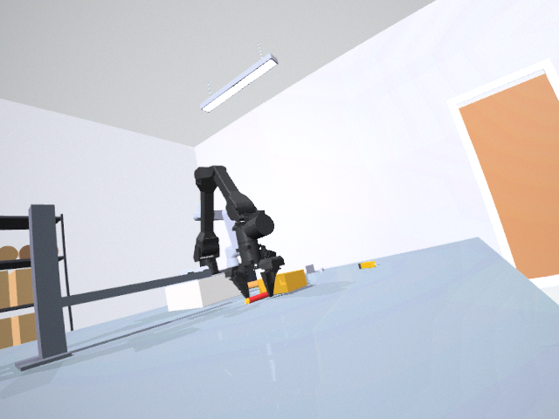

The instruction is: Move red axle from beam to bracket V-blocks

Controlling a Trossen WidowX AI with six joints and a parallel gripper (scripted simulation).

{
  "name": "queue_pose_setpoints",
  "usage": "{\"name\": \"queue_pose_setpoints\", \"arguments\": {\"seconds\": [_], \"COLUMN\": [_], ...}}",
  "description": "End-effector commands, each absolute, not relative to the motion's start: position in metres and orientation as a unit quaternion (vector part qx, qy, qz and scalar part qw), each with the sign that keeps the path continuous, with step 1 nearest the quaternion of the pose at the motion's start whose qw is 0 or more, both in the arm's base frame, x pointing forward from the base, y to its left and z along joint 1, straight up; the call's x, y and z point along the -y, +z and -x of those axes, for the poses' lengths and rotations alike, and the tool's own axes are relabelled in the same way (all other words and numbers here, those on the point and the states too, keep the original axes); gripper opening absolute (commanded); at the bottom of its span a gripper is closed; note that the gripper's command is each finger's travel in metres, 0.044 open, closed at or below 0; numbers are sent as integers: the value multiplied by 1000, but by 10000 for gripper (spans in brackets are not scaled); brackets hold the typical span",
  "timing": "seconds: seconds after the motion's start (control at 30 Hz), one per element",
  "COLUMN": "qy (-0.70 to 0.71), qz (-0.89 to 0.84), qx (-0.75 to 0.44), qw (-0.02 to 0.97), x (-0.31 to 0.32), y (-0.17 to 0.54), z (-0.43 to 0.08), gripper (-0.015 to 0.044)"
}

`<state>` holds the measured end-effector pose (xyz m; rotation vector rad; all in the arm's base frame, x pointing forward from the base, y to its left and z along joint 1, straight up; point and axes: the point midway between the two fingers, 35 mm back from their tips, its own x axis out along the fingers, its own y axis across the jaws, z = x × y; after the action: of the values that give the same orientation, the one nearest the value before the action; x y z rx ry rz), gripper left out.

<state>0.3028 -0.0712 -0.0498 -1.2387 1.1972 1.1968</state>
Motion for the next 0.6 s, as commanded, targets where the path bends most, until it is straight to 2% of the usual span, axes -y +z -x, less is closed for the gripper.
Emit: {"name": "queue_pose_setpoints", "arguments": {"seconds": [0.0,0.4,0.57], "qy": [494,494,494], "qz": [512,512,512], "qx": [-495,-495,-495], "qw": [499,499,499], "x": [71,71,71], "y": [-50,-50,-50], "z": [-303,-303,-303], "gripper": [361,46,13]}}
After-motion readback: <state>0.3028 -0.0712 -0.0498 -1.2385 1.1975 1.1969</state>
